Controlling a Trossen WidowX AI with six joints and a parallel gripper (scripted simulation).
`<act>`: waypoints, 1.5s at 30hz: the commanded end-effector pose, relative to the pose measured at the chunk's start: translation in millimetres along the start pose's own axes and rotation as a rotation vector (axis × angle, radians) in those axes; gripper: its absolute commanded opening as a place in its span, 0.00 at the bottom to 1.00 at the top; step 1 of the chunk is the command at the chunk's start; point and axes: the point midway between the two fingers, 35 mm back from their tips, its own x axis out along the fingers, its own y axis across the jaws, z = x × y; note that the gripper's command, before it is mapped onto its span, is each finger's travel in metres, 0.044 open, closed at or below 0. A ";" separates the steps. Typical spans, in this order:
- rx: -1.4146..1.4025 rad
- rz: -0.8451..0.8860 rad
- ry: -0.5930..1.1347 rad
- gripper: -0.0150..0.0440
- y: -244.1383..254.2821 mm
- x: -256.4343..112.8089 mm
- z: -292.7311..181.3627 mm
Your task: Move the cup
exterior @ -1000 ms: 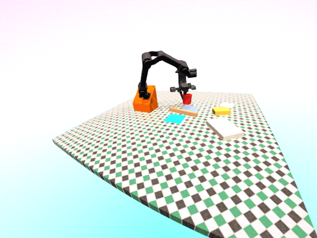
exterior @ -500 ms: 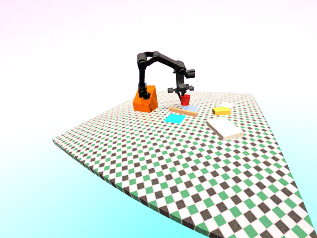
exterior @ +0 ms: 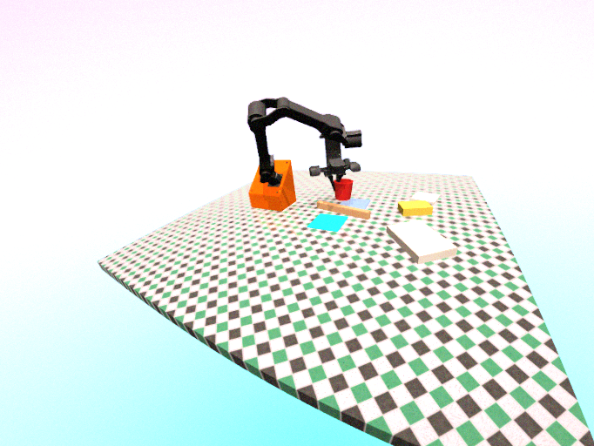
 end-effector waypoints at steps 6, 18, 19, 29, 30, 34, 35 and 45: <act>-0.004 0.000 -0.004 0.25 -11.3 -1.1 12.9; -0.004 0.000 -0.005 0.25 -28.0 -1.8 32.1; -0.005 0.000 -0.005 0.25 -29.5 -1.9 33.7; -0.005 -0.001 -0.006 0.25 -43.7 -2.7 49.8; -0.005 -0.001 -0.006 0.25 -45.2 -2.7 51.4; -0.005 -0.001 -0.006 0.25 -50.9 -3.1 57.7; -0.005 -0.001 -0.006 0.25 -52.4 -3.1 59.3; -0.005 -0.002 -0.007 0.25 -67.1 -4.0 74.7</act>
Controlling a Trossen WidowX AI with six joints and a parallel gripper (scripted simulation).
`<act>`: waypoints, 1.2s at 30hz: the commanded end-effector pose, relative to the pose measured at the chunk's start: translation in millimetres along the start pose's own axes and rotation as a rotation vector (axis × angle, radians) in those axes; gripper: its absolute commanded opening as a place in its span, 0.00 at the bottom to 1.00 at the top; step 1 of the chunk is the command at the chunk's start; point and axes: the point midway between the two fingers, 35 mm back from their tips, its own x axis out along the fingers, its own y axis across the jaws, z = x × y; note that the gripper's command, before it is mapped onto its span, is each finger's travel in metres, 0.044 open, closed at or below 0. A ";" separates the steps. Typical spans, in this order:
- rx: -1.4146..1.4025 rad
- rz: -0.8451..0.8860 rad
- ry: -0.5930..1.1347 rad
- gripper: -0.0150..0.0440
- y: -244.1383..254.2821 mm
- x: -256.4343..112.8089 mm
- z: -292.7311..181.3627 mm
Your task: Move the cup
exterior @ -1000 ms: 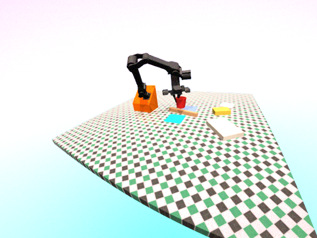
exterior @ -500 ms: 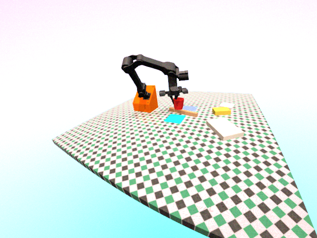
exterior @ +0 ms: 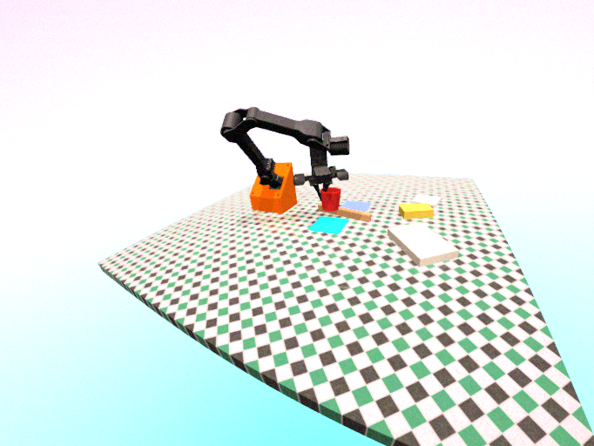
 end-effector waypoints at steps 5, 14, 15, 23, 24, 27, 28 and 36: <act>-0.003 -0.001 -0.005 0.25 -11.6 -1.1 11.1; -0.003 0.000 -0.005 0.25 -13.0 6.1 12.8; -0.003 0.000 -0.005 0.25 -13.0 7.4 12.9; -0.003 0.000 -0.005 0.25 -13.1 18.1 13.4; -0.003 0.000 -0.005 0.25 -13.2 19.4 13.5; -0.003 0.000 -0.005 0.25 -13.3 23.4 13.7; -0.003 0.000 -0.005 0.25 -13.3 24.7 13.8; -0.003 0.000 -0.005 0.25 -13.9 35.3 14.3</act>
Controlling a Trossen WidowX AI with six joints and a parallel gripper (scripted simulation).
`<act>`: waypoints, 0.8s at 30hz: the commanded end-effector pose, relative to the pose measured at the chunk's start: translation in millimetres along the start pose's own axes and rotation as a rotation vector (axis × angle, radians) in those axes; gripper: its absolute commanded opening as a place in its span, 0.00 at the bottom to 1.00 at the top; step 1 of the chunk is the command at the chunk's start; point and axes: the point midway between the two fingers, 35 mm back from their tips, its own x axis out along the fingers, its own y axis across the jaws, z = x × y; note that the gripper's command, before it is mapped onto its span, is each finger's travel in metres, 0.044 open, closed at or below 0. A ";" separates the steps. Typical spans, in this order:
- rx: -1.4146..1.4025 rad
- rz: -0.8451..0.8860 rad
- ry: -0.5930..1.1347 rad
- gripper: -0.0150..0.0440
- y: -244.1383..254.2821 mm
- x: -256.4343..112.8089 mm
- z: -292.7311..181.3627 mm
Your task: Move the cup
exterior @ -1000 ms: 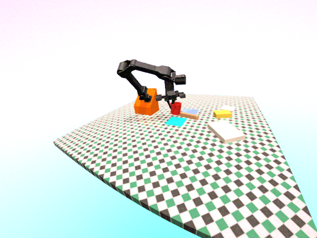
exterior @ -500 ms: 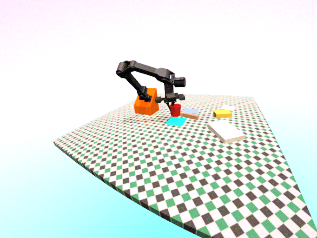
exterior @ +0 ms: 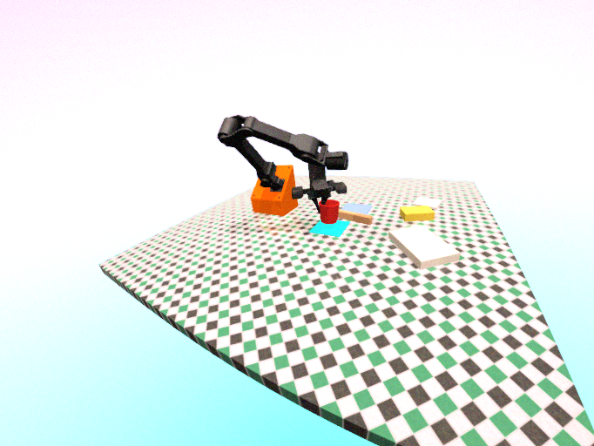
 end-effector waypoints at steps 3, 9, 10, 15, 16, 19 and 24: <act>-0.004 -0.002 -0.004 0.25 -0.9 7.0 0.2; -0.004 -0.002 -0.005 0.25 -1.9 14.8 0.5; -0.004 -0.003 -0.005 0.25 -2.1 16.1 0.6; 0.000 -0.002 -0.002 0.25 -2.0 16.8 0.8; 0.000 -0.002 -0.002 0.25 -2.0 16.8 0.8; 0.000 -0.002 -0.002 0.25 -2.0 16.8 0.8; 0.000 -0.002 -0.002 0.25 -2.0 16.8 0.8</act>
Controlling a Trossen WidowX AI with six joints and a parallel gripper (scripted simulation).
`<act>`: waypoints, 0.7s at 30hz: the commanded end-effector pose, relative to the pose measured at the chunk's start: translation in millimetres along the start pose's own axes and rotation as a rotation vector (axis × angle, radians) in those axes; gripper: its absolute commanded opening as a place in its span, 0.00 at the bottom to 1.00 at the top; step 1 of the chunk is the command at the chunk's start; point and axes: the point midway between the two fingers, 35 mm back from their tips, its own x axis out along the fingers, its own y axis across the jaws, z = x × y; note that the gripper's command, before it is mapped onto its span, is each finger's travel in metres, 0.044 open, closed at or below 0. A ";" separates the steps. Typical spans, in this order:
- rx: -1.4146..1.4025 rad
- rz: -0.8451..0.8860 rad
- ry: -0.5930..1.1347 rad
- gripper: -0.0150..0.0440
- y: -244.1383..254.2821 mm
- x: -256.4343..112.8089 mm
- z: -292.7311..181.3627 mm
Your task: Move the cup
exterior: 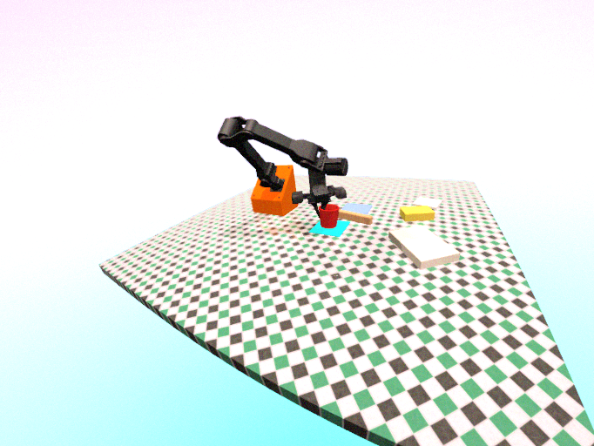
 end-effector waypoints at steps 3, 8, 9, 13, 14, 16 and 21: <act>0.002 0.001 0.000 0.34 0.2 -0.4 0.2; 0.002 0.001 0.000 0.47 0.2 -0.4 0.2; 0.002 0.001 0.000 0.47 0.2 -0.4 0.2; 0.002 0.001 0.000 0.47 0.4 -2.5 0.1; 0.002 0.001 0.000 0.47 0.5 -3.5 0.1; 0.002 0.001 0.000 0.47 0.8 -6.1 0.1; 0.001 0.002 0.001 0.47 1.2 -12.8 -0.2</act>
